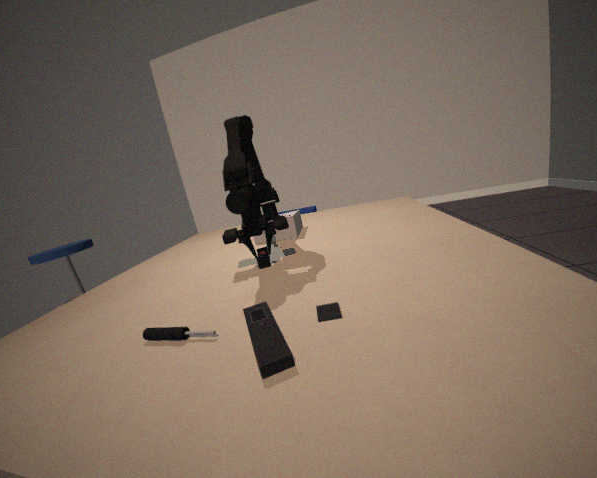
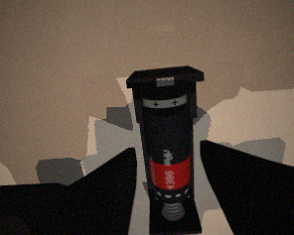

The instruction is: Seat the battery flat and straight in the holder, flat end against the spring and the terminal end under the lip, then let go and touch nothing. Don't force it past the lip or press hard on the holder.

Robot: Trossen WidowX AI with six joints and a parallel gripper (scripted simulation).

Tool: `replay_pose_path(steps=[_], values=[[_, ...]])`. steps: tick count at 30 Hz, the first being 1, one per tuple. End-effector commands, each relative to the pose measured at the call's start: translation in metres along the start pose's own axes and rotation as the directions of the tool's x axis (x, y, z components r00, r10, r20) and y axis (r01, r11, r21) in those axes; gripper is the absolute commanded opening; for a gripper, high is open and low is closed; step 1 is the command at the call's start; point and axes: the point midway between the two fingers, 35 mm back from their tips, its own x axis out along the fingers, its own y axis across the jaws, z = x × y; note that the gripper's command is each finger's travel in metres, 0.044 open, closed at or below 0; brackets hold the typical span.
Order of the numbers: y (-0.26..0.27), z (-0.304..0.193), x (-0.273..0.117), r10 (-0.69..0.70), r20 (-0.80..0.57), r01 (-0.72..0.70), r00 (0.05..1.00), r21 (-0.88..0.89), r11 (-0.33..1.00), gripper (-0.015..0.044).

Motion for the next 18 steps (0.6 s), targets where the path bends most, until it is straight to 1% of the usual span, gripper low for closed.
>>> replay_pose_path(steps=[1, 3, 5, 10, 13, 18], values=[[0.000, 0.002, -0.005, -0.001, 0.009, 0.001, 1.000, 0.003, 1.000, 0.0184], [0.000, 0.002, -0.005, -0.001, 0.009, 0.001, 1.000, 0.003, 1.000, 0.0184], [0.000, 0.001, -0.010, -0.001, 0.004, 0.001, 1.000, 0.000, 1.000, 0.0237], [0.001, -0.002, -0.068, 0.000, 0.009, 0.000, 1.000, 0.002, 1.000, 0.0368], [0.001, -0.003, -0.077, 0.000, 0.009, 0.000, 1.000, 0.003, 1.000, 0.0440], [0.001, -0.002, -0.077, 0.000, 0.009, 0.000, 1.000, 0.003, 1.000, 0.0440]])
